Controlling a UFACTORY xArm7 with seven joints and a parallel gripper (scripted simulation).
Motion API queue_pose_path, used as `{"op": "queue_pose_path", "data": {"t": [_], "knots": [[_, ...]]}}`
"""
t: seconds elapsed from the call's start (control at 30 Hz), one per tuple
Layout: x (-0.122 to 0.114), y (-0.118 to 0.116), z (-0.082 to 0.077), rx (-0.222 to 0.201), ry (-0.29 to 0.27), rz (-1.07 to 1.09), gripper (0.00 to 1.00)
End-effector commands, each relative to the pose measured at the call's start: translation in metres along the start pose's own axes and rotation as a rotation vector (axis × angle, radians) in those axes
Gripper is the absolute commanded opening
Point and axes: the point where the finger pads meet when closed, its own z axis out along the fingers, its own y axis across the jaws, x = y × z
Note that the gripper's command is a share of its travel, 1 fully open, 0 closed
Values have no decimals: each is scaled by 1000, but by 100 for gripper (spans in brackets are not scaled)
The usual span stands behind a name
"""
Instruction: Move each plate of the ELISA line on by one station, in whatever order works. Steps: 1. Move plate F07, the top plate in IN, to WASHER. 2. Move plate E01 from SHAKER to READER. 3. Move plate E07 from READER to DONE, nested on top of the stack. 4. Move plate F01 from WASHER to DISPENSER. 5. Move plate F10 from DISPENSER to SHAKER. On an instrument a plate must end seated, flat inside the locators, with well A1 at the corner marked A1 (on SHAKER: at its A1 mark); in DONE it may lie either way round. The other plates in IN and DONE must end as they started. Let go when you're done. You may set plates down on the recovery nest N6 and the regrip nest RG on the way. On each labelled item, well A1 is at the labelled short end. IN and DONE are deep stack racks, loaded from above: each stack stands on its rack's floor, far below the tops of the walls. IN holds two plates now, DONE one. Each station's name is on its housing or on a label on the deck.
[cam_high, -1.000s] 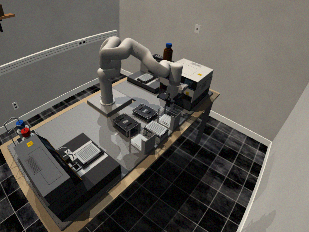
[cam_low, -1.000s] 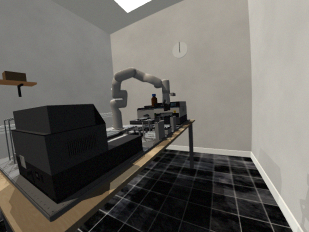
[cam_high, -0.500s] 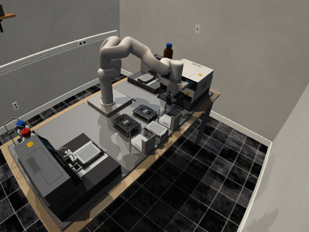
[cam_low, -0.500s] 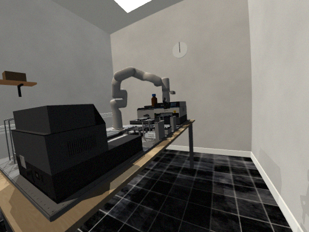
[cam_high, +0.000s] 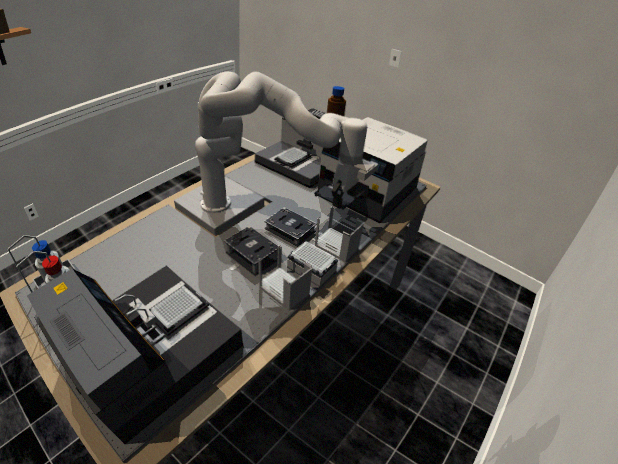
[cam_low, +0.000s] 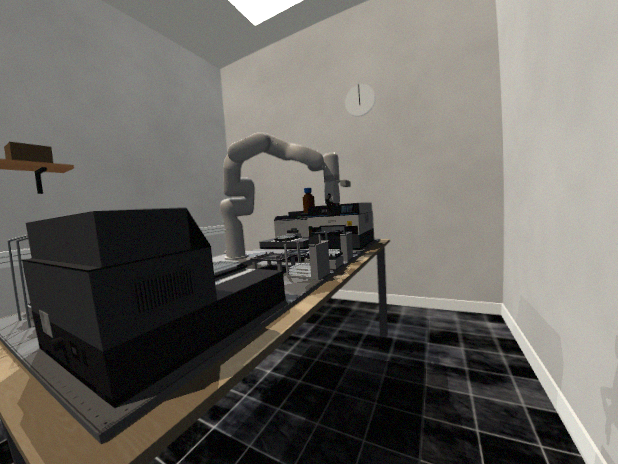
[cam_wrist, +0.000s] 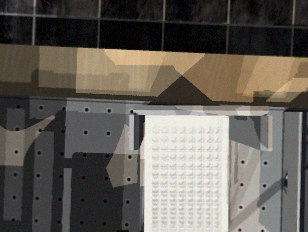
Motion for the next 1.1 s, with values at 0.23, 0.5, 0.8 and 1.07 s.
{"op": "queue_pose_path", "data": {"t": [0.23,0.5,0.8,1.07], "knots": [[0,30,-2,0,4,5,100],[0,50,-2,0,4,5,100],[0,75,-2,0,4,10,100],[-1,95,-2,0,4,10,100]]}}
